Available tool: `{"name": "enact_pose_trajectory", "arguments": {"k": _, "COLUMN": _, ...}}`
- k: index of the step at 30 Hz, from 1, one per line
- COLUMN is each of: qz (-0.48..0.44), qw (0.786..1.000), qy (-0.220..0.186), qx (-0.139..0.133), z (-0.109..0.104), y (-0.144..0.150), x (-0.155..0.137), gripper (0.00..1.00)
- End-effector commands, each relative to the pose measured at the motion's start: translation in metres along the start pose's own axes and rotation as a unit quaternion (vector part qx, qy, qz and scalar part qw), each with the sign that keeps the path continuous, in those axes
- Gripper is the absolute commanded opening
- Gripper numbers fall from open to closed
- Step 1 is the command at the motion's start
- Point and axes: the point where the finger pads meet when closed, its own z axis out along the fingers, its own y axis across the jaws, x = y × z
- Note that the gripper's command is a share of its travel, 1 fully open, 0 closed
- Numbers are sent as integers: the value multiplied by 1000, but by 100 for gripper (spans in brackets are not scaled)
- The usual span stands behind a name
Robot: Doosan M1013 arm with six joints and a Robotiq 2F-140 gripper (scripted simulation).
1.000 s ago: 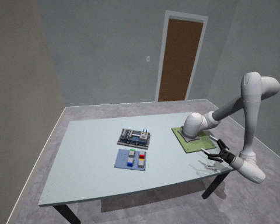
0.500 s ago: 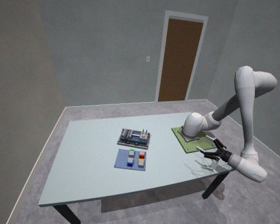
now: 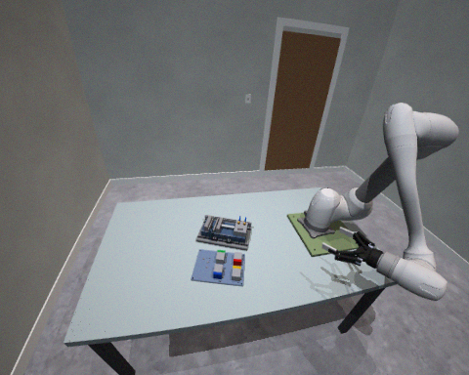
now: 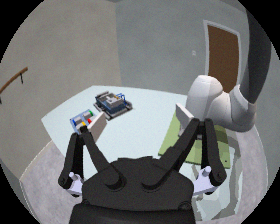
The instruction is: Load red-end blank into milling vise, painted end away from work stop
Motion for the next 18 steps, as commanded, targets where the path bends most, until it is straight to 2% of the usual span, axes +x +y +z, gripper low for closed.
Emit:
{"name": "enact_pose_trajectory", "arguments": {"k": 1, "qz": 8, "qw": 1000, "qy": -17, "qx": -6, "z": 4, "y": -5, "x": 2, "gripper": 100}}
{"name": "enact_pose_trajectory", "arguments": {"k": 2, "qz": 6, "qw": 1000, "qy": -12, "qx": -4, "z": 3, "y": -3, "x": 1, "gripper": 100}}
{"name": "enact_pose_trajectory", "arguments": {"k": 16, "qz": 53, "qw": 993, "qy": -104, "qx": -36, "z": 23, "y": -29, "x": 12, "gripper": 100}}
{"name": "enact_pose_trajectory", "arguments": {"k": 18, "qz": 53, "qw": 993, "qy": -104, "qx": -36, "z": 23, "y": -29, "x": 12, "gripper": 100}}
